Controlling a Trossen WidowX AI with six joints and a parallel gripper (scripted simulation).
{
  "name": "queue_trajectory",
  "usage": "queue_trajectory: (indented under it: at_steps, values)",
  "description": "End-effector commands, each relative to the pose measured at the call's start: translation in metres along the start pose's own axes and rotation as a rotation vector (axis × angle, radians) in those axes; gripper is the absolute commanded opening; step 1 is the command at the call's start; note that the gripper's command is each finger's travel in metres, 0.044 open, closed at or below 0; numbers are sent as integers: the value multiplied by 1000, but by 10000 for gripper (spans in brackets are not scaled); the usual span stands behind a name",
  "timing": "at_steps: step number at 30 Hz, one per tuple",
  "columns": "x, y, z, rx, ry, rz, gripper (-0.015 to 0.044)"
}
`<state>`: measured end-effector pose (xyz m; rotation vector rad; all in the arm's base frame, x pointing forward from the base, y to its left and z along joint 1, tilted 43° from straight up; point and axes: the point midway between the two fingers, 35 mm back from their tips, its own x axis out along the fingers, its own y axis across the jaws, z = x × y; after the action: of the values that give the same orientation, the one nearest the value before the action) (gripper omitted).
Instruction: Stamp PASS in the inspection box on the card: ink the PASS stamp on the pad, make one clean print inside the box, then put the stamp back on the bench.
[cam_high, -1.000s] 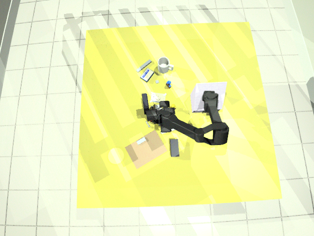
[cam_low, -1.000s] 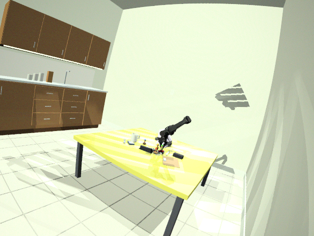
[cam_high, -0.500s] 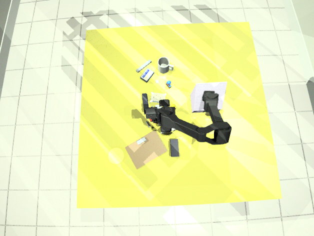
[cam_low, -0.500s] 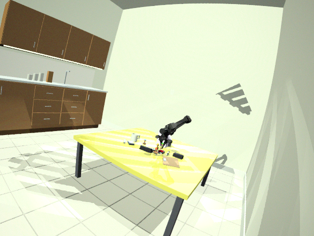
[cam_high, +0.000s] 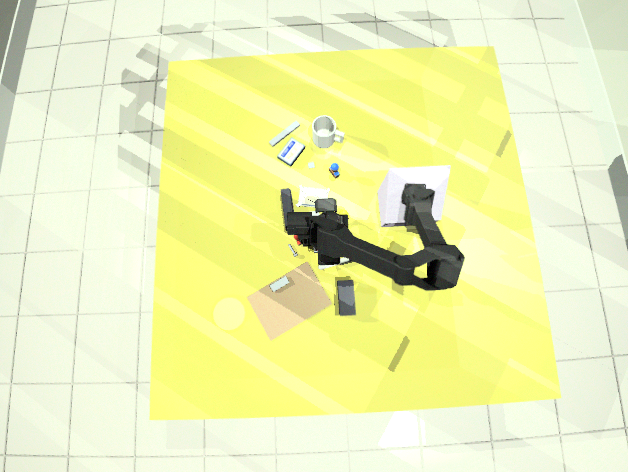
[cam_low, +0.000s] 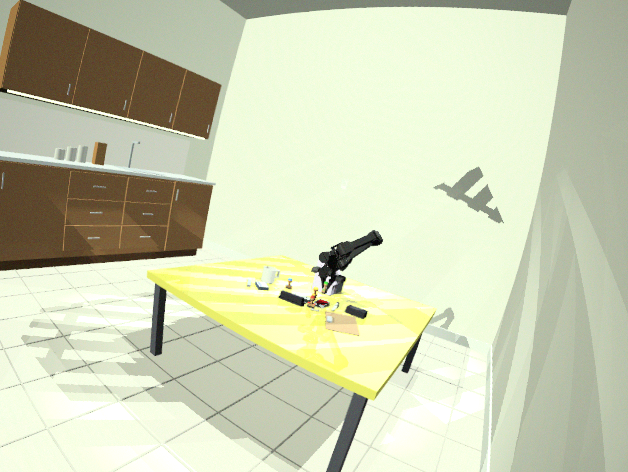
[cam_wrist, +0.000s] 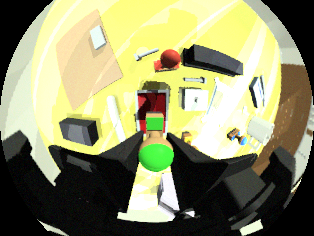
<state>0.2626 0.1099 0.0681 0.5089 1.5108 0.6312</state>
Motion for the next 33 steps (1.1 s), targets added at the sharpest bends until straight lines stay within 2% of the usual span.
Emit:
queue_trajectory:
  at_steps: [1,17,33]
  values:
    - [-3,-9,6,39,0,-2,0]
    - [-4,-85,36,352,0,-16,0]
    - [-1,-162,43,630,6,-6,0]
